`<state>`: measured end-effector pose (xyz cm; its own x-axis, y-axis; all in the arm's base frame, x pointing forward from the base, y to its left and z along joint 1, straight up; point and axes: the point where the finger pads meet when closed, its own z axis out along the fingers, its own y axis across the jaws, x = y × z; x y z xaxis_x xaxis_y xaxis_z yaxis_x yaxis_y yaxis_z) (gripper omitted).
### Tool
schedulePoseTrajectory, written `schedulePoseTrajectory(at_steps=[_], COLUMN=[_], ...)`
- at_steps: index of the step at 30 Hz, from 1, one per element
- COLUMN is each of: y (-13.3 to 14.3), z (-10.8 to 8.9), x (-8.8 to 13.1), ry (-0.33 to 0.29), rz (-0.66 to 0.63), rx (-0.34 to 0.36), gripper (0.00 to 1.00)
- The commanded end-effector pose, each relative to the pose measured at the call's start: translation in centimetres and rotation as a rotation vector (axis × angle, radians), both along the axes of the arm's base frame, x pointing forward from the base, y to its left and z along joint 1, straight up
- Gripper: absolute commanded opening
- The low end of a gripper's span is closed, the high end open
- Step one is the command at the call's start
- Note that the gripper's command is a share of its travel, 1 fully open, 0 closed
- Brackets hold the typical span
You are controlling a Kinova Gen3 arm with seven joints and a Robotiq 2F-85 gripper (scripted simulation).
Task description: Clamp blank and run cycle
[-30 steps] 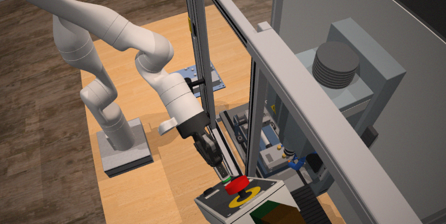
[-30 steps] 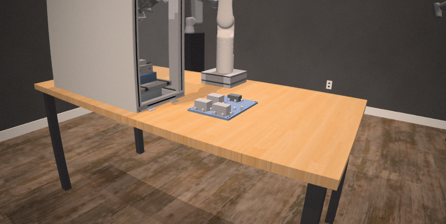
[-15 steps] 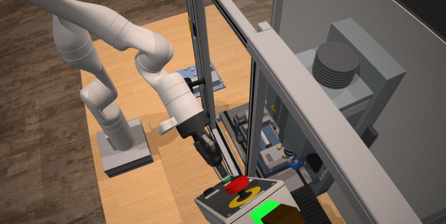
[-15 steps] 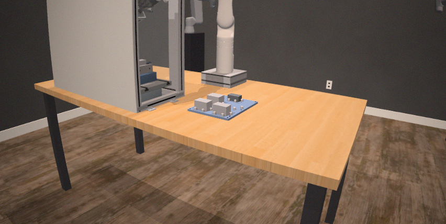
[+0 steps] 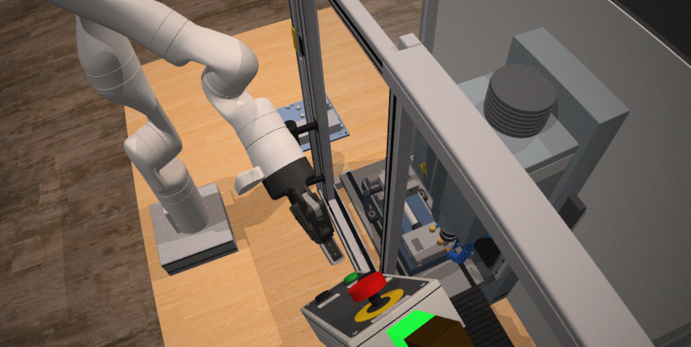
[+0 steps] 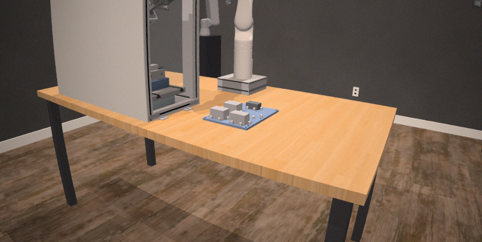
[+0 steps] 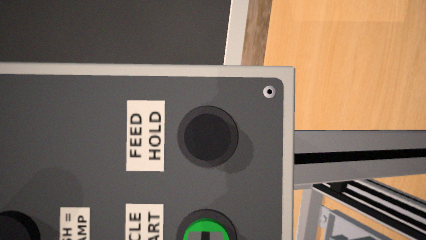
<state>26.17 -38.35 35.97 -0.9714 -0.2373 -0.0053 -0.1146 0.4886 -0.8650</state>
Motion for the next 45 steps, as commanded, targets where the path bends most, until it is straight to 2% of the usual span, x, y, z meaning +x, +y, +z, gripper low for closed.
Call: schedulePoseTrajectory(at_steps=[1, 5, 17, 22, 45], y=[0.5, 2.5, 2.5, 4.9, 5.8], z=[0.4, 1.6, 1.6, 2.9, 3.5], x=[-0.1, -0.5, -0.5, -1.0, -1.2], ry=[-0.001, 0.000, 0.000, 0.000, 0.000], rz=[0.002, 0.008, 0.008, 0.008, 0.008], rx=[-0.001, 0.000, 0.000, 0.000, 0.000], gripper=[0.10, 0.10, 0.10, 0.10, 0.10])
